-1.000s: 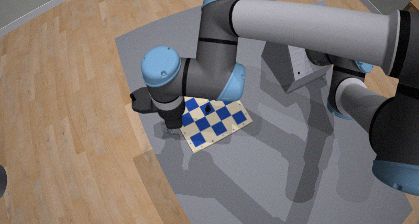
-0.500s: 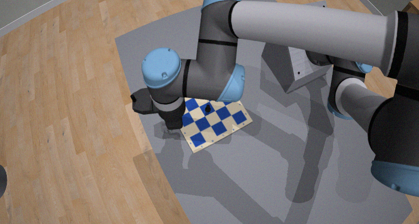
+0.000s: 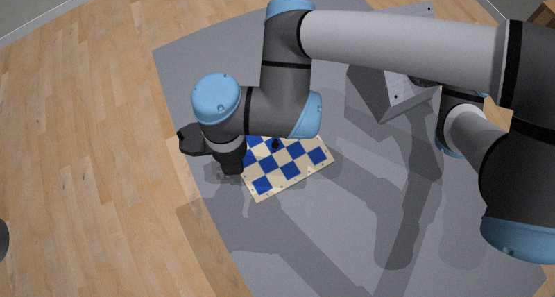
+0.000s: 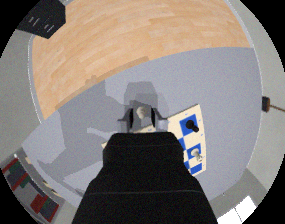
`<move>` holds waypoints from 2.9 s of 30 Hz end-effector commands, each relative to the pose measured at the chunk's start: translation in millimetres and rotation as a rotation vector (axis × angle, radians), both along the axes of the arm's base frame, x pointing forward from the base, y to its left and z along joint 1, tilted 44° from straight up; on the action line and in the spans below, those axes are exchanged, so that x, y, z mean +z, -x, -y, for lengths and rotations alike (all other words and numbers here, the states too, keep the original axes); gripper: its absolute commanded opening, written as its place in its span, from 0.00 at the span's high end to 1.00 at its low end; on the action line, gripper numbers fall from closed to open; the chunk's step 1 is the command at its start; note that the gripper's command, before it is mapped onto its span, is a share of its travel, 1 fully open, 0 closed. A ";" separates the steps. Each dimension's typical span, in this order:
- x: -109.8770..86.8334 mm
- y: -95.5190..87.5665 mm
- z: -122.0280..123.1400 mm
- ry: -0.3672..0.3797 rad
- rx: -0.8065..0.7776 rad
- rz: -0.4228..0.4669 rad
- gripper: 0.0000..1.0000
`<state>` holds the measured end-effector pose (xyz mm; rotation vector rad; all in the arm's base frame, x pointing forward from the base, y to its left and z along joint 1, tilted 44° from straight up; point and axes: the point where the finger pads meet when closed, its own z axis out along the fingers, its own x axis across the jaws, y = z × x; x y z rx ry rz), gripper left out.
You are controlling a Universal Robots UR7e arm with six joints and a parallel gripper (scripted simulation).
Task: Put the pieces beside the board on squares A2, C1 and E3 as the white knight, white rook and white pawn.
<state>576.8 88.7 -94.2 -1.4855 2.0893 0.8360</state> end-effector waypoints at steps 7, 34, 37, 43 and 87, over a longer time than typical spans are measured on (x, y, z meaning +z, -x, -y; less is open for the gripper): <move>-3.6 -1.0 -2.6 0.001 -0.004 0.002 0.32; -3.3 -1.0 -2.5 0.001 -0.003 0.003 0.32; -3.3 -1.0 -2.5 0.001 -0.003 0.003 0.32; -3.3 -1.0 -2.5 0.001 -0.003 0.003 1.00; 32.1 -3.0 32.3 0.005 -0.005 0.008 1.00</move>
